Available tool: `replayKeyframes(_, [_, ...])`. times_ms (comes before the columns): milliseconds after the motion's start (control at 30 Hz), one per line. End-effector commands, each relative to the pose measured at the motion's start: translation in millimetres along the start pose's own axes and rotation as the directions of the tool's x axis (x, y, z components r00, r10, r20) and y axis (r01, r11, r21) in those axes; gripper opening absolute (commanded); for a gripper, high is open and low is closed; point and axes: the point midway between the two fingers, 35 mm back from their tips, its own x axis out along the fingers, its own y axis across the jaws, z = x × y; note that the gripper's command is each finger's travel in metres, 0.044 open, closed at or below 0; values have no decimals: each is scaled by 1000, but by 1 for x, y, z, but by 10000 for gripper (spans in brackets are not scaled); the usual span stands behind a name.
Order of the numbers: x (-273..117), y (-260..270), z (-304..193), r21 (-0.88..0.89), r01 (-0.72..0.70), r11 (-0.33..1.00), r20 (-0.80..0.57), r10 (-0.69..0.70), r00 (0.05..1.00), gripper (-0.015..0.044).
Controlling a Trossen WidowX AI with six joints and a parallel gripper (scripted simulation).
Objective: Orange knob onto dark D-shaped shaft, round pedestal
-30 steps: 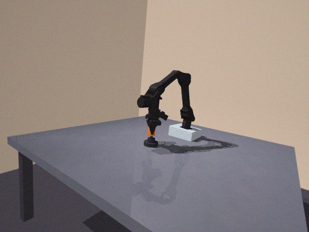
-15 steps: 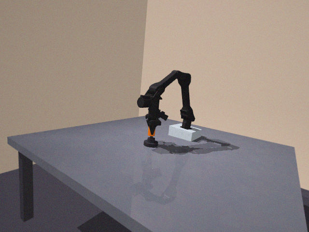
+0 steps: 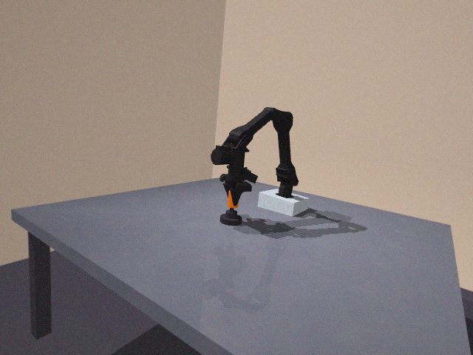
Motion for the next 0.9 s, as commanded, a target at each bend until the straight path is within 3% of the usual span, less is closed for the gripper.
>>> replayKeyframes(0, [-5, 1, 1, -22, 0, 1000, -11, -1, 1000, 0])
replayKeyframes(867, [1, -2, -6, -22, 1, 1000, -12, -1, 1000, 0])
